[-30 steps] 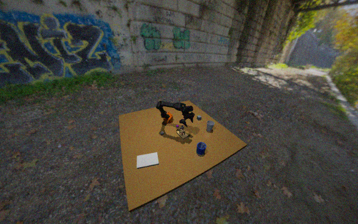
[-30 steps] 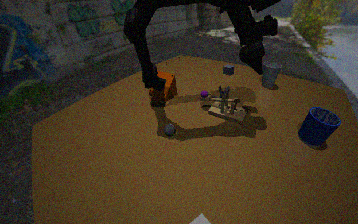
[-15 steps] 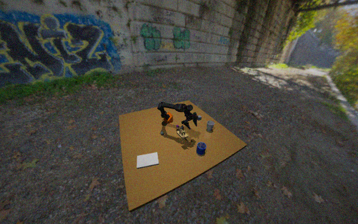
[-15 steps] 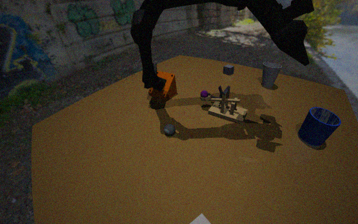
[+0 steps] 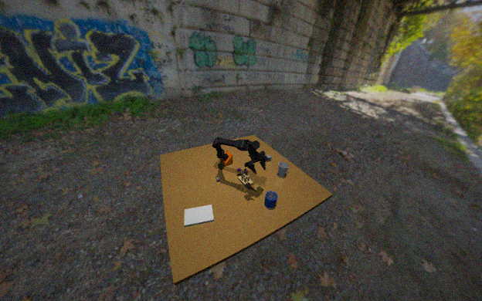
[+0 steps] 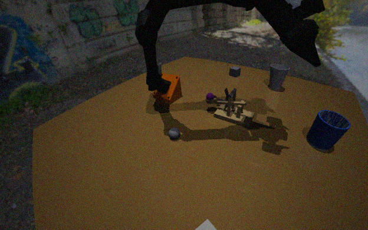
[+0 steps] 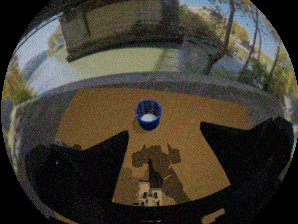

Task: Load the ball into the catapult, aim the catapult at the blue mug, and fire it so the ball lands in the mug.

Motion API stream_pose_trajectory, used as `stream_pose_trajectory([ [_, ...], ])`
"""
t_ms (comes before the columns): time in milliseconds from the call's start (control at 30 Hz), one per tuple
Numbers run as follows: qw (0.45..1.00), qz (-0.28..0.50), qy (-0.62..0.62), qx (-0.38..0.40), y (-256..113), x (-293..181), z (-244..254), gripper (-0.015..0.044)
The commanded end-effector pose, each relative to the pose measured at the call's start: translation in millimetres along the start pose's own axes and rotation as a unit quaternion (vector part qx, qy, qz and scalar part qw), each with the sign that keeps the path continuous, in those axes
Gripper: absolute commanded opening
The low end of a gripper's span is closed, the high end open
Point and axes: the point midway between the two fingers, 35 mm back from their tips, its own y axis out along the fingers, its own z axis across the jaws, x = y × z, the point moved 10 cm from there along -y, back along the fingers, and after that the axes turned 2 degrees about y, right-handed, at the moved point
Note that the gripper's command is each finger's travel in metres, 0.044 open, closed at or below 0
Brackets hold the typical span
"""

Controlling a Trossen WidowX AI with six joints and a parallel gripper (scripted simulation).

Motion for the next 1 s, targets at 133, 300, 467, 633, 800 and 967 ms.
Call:
stream_pose_trajectory([
  [133,1.0,0.0,-0.001,-0.002,0.3,0.3,-0.4,0.0309],
  [300,1.0,0.0,-0.001,-0.002,0.3,0.3,-0.4,0.0177],
  [467,1.0,0.0,-0.001,-0.002,0.3,0.3,-0.4,0.0046],
  [633,1.0,0.0,-0.001,-0.002,0.3,0.3,-0.4,0.0],
  [800,1.0,0.0,-0.001,-0.002,0.3,0.3,-0.4,0.0],
  [967,0.999,0.014,-0.04,0.007,-1.9,-7.3,11.6,0.0],
])
